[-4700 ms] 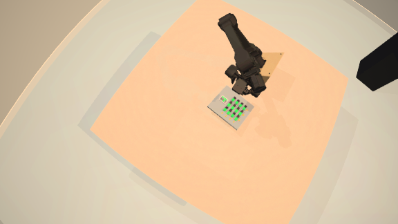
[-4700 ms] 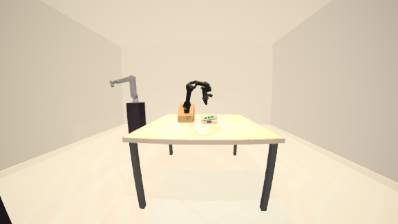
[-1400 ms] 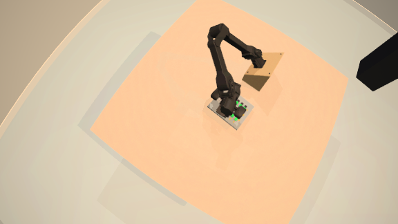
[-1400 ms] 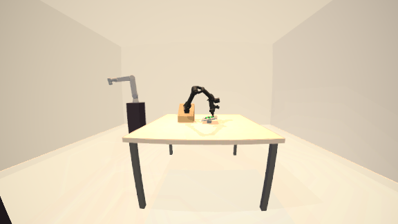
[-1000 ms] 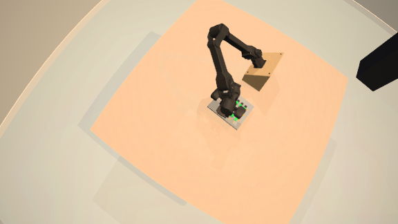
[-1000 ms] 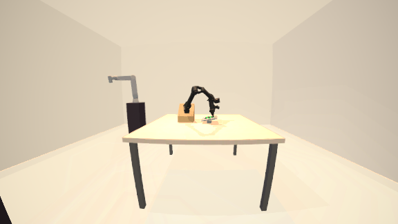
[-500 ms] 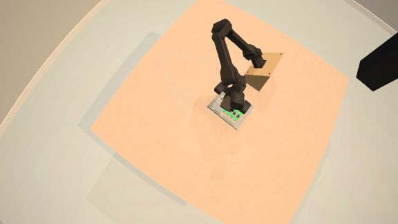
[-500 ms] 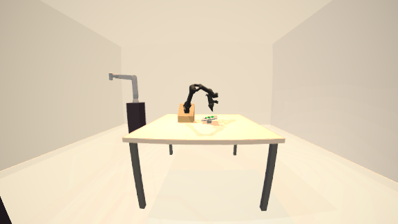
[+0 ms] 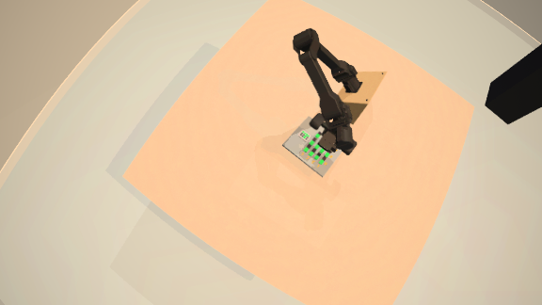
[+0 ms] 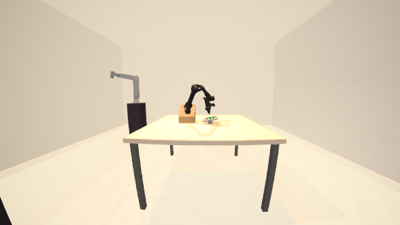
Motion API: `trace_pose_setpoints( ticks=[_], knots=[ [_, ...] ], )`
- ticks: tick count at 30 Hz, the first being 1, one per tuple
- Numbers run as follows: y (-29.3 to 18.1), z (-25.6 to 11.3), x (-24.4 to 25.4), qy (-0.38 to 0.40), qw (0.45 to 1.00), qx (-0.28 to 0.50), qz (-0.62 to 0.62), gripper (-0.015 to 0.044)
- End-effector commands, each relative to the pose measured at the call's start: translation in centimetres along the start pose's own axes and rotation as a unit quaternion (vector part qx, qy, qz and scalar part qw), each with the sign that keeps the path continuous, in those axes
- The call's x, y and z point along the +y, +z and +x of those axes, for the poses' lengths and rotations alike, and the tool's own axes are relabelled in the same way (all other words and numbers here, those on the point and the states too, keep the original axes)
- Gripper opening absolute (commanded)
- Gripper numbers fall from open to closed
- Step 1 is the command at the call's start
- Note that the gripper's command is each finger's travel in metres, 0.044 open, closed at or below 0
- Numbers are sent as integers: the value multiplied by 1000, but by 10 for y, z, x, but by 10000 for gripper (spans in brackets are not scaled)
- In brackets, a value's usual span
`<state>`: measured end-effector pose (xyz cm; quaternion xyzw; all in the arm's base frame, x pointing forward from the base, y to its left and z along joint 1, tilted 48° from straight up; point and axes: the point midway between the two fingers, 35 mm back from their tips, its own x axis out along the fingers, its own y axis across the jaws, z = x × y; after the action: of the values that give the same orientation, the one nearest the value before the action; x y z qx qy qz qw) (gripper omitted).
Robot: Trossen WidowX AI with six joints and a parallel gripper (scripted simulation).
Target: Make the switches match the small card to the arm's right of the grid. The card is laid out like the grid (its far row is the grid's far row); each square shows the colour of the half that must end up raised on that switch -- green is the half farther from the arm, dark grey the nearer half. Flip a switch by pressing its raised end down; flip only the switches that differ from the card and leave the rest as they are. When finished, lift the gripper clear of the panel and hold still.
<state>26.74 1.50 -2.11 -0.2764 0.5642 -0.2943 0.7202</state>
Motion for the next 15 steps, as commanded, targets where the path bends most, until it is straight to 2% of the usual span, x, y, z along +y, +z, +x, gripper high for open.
trace_pose_setpoints(
  ticks=[1, 15],
  knots=[
    [-5, 10, 0, -4, 1000, -1, -7, 0],
    [-5, 26, 0, -5, 1000, -1, -7, 0]
  ],
)
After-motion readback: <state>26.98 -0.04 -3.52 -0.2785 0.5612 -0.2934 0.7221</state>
